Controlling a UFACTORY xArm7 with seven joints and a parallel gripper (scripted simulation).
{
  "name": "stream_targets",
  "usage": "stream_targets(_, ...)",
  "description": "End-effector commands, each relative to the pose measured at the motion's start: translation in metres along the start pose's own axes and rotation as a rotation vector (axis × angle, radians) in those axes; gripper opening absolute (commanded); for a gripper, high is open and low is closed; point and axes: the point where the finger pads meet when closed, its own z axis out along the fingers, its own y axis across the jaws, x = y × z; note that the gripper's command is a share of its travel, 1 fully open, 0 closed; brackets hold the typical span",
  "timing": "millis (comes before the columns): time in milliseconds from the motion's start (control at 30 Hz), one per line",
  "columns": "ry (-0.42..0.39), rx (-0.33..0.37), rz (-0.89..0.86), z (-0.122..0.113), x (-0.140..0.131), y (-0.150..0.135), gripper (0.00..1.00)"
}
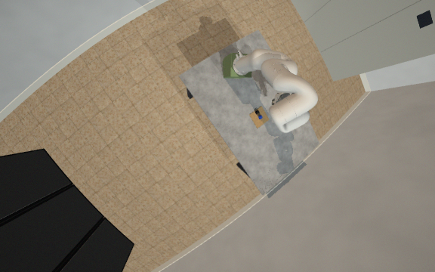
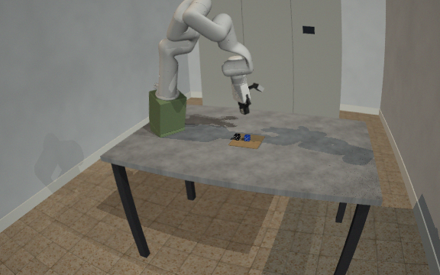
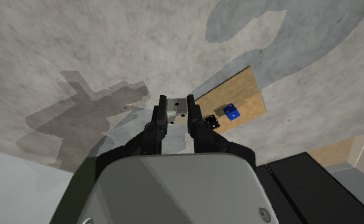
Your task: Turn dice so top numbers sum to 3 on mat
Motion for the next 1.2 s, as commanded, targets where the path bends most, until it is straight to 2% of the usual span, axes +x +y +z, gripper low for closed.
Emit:
stream_targets(0,0.141,-0.023,0.002,0.0013,0.0002,0.0004,0.21)
stream_targets(67,0.202,-0.023,0.001,0.0013,-0.0004,0.0003,0.21)
stream_targets(367,0.346,-0.022,0.001,0.0008,-0.0005,0.0001,0.21)
stream_targets(467,0.353,-0.022,0.001,0.0006,-0.0003,0.0002,0.21)
stream_targets(533,0.433,-0.02,-0.001,0.0013,-0.0021,-0.0003,0.21)
stream_targets(767,0.556,-0.02,-0.002,0.0012,-0.0034,-0.0006,0.21)
stream_targets(967,0.702,-0.02,-0.003,0.001,-0.0048,-0.0008,0.21)
stream_targets(1033,0.702,-0.02,-0.003,0.001,-0.0048,-0.0008,0.21)
stream_targets(1167,0.812,-0.021,-0.003,0.0007,-0.0057,-0.001,0.21)
